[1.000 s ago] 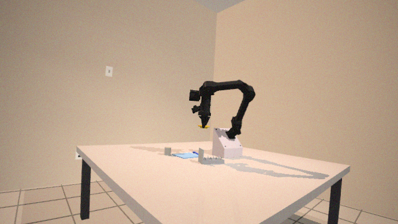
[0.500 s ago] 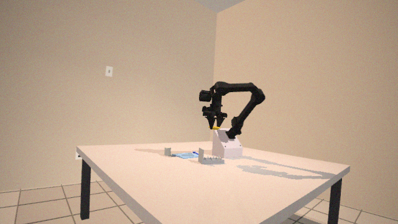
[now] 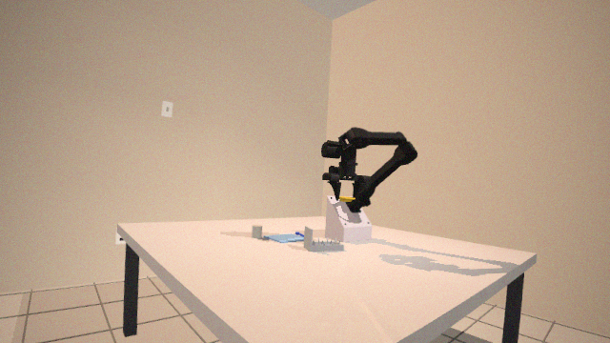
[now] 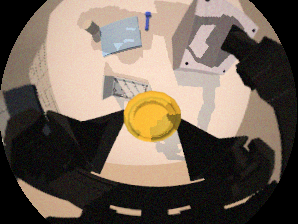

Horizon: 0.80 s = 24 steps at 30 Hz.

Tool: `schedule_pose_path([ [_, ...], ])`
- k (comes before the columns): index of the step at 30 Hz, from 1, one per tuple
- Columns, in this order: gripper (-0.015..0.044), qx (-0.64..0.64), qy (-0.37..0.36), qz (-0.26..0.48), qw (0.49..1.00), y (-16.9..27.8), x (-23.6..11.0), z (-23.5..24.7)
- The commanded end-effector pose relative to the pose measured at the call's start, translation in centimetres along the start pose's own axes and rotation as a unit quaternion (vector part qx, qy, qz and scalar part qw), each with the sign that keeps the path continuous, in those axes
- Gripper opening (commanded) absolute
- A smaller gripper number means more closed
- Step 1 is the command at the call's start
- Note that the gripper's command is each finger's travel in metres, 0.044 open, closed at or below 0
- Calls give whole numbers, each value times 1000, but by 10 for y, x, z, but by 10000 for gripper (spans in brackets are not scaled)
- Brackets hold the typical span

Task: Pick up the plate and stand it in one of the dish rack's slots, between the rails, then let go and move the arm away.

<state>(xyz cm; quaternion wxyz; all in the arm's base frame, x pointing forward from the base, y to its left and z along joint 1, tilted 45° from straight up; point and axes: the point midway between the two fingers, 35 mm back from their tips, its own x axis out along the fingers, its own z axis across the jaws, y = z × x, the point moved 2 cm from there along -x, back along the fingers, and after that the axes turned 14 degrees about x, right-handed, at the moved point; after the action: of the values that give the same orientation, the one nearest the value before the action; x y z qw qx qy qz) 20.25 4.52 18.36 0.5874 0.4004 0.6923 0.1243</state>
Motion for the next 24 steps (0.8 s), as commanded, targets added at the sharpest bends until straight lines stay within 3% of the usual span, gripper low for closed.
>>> schedule_pose_path([
  [1, 0, 55, 3, 4, 998, 3, 2, -13],
  [8, 0, 55, 3, -3, 998, 2, 4, -14],
  [24, 0, -35, -10, -176, 984, -26, 44, -10],
])
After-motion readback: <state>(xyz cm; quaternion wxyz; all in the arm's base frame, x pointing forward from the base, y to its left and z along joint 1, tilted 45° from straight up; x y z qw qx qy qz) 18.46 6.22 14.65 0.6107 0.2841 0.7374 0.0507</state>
